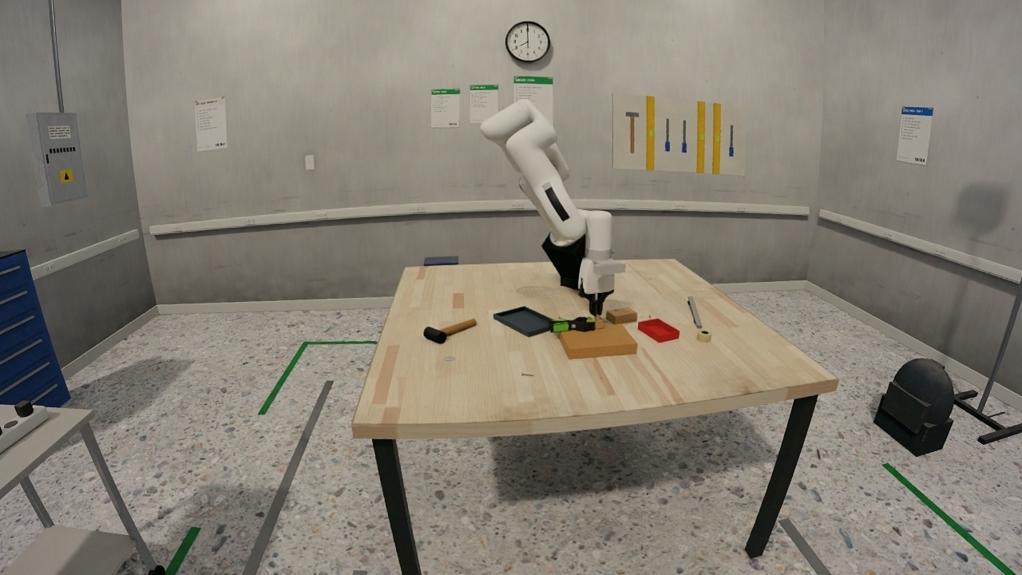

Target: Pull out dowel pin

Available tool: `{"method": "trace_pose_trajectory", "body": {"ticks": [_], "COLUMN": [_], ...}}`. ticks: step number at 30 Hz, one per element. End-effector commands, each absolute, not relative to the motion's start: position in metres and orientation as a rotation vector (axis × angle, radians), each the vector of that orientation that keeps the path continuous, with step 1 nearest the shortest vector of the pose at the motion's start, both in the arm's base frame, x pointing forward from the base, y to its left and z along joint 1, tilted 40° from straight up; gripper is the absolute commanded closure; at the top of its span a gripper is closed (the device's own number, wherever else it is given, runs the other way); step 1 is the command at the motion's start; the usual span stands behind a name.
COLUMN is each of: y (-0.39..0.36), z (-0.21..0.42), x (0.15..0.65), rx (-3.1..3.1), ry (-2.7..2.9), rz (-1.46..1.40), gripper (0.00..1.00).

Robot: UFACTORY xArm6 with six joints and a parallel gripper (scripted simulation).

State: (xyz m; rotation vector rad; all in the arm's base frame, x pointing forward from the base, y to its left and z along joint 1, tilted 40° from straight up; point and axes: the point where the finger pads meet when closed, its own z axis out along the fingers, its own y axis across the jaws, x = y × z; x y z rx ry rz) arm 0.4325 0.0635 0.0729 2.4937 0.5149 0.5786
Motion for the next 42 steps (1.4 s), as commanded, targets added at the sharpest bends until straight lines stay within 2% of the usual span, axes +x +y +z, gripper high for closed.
{"method": "trace_pose_trajectory", "body": {"ticks": [1, 42], "y": [0.0643, 0.0643], "z": [0.0737, 0.0737], "x": [0.433, 0.433], "rx": [2.496, 2.502], "ry": [0.51, 0.489], "rz": [0.584, 0.59], "gripper": [1.0, 1.0]}}
